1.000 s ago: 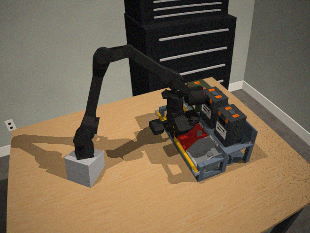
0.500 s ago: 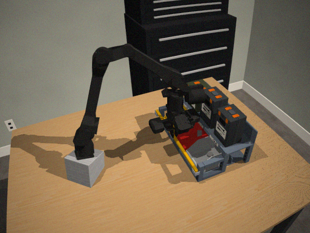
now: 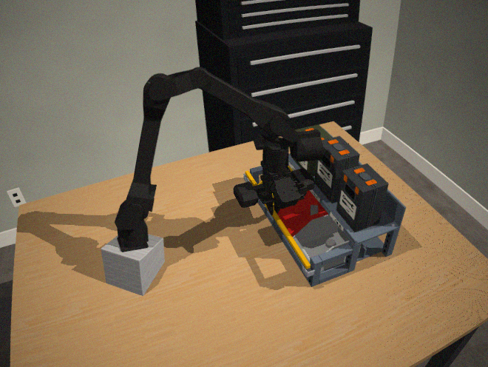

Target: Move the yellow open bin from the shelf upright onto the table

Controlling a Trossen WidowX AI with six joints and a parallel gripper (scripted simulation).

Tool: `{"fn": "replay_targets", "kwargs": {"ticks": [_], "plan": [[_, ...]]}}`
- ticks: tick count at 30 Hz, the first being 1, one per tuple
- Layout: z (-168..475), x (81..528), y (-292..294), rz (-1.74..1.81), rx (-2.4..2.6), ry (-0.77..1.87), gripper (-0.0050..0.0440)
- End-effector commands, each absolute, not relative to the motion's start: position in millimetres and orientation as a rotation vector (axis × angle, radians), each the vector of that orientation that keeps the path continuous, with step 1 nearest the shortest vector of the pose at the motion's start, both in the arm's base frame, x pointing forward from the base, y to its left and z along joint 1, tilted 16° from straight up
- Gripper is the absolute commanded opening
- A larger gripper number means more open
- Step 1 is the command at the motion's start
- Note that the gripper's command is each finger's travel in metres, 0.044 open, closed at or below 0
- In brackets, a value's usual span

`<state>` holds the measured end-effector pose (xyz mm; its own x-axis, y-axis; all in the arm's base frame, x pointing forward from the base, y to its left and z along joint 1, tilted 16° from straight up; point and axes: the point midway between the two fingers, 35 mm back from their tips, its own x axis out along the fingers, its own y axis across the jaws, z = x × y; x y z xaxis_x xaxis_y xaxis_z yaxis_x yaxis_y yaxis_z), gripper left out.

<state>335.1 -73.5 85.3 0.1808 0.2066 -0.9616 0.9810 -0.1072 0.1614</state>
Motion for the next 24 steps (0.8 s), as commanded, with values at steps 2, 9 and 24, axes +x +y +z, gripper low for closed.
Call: {"fn": "replay_targets", "kwargs": {"ticks": [2,9,24], "plan": [[112.4,339.1,-78.9,-0.996,1.515,1.142,0.0000],[112.4,339.1,-78.9,-0.996,1.515,1.142,0.0000],[110.1,339.9,-78.3,-0.996,1.515,1.142,0.0000]]}}
